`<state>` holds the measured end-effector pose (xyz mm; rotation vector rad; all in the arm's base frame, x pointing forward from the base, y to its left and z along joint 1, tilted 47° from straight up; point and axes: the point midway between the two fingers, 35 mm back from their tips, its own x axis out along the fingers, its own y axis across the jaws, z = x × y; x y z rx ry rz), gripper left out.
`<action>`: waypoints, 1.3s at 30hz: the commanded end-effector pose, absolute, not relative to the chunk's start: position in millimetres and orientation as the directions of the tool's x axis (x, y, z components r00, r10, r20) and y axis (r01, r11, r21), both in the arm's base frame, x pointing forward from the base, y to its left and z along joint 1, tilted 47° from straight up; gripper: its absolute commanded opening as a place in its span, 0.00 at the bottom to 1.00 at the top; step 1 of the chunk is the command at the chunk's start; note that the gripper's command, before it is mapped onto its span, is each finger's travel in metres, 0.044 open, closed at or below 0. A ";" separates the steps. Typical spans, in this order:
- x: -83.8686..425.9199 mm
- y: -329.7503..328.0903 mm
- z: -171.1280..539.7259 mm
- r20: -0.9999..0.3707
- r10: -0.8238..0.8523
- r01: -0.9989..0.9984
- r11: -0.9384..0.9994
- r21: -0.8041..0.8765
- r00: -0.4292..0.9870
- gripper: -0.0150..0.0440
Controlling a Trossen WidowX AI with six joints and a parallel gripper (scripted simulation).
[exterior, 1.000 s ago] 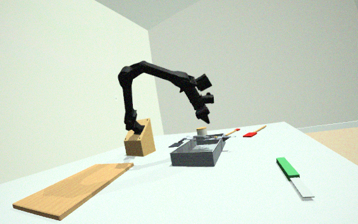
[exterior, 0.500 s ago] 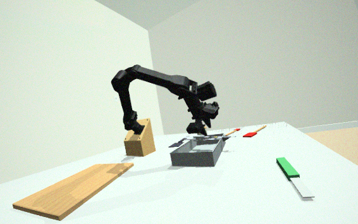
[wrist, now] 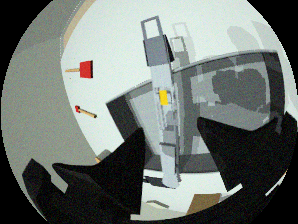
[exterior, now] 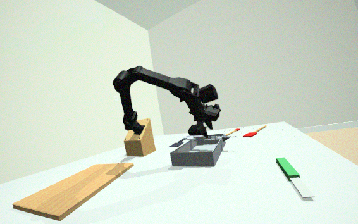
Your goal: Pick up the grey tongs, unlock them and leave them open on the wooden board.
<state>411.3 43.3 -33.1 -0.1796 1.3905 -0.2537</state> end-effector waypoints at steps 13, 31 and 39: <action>414.6 36.8 -58.7 -0.948 -0.277 0.066 0.961 -0.270 0.155 0.69; 417.8 28.2 -86.7 -0.948 -0.278 0.066 0.960 -0.270 0.155 0.69; 418.5 24.6 -98.1 -0.948 -0.278 0.066 0.960 -0.271 0.155 0.69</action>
